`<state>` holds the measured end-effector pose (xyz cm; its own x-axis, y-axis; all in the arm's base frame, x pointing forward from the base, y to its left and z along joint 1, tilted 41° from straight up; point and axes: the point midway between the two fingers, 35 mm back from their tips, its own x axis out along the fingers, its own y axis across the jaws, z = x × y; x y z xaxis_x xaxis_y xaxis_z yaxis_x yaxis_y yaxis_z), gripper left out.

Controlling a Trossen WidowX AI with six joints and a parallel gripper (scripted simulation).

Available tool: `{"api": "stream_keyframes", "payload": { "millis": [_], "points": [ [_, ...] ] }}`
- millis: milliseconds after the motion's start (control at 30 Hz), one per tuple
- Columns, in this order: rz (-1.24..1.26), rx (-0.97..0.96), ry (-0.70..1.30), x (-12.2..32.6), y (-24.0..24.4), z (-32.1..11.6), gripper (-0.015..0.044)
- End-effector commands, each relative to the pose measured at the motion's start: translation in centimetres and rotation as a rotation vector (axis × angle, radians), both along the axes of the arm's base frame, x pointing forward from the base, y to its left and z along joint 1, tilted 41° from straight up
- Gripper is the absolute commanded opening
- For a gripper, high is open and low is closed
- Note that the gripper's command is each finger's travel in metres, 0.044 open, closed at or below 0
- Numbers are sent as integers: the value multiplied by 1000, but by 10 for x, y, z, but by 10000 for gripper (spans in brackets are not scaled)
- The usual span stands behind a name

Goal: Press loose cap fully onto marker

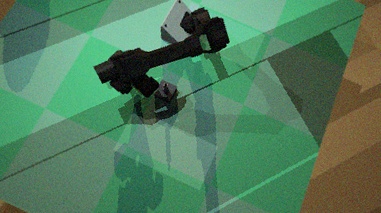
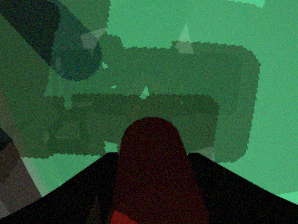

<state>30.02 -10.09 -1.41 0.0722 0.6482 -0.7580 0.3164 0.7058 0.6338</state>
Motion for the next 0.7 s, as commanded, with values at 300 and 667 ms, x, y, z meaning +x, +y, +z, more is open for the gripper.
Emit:
{"api": "stream_keyframes", "payload": {
  "millis": [300,667],
  "points": [
    [4,-9,-16,-2,-24,28,0],
    [4,-9,-15,-4,-18,58,0]
  ]
}}
